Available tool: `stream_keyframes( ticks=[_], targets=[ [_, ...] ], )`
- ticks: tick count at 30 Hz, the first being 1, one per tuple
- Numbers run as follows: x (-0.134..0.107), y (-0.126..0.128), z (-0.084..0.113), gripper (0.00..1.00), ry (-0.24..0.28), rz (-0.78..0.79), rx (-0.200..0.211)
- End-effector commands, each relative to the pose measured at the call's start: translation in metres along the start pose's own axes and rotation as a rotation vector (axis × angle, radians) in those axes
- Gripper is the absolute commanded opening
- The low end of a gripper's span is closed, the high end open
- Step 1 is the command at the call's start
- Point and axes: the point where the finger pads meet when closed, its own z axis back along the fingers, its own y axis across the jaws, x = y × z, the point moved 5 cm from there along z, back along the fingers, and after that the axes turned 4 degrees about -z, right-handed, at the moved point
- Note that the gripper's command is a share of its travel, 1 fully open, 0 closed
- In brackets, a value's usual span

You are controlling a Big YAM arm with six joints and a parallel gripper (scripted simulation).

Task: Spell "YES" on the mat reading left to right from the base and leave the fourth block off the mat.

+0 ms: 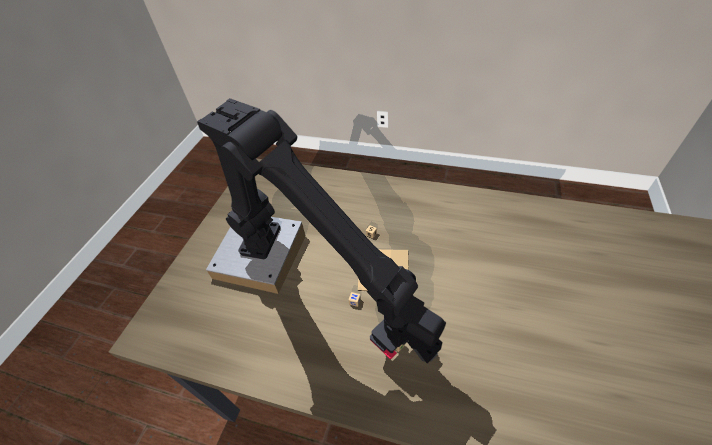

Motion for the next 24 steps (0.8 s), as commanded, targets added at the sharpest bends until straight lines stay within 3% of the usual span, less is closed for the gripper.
stream_keyframes(
  ticks=[1, 5, 6, 22, 23, 24],
  targets=[
    [0.002, -0.003, -0.007, 0.70, -0.009, 0.004, -0.001],
    [0.003, -0.003, -0.007, 0.70, -0.010, 0.003, -0.001],
    [0.006, -0.003, 0.003, 0.70, -0.033, 0.001, 0.004],
    [0.005, -0.003, 0.001, 0.70, -0.027, 0.002, 0.003],
    [0.005, -0.003, 0.001, 0.26, -0.027, 0.002, 0.003],
    [0.005, -0.003, 0.001, 0.26, -0.027, 0.002, 0.003]
  ],
)
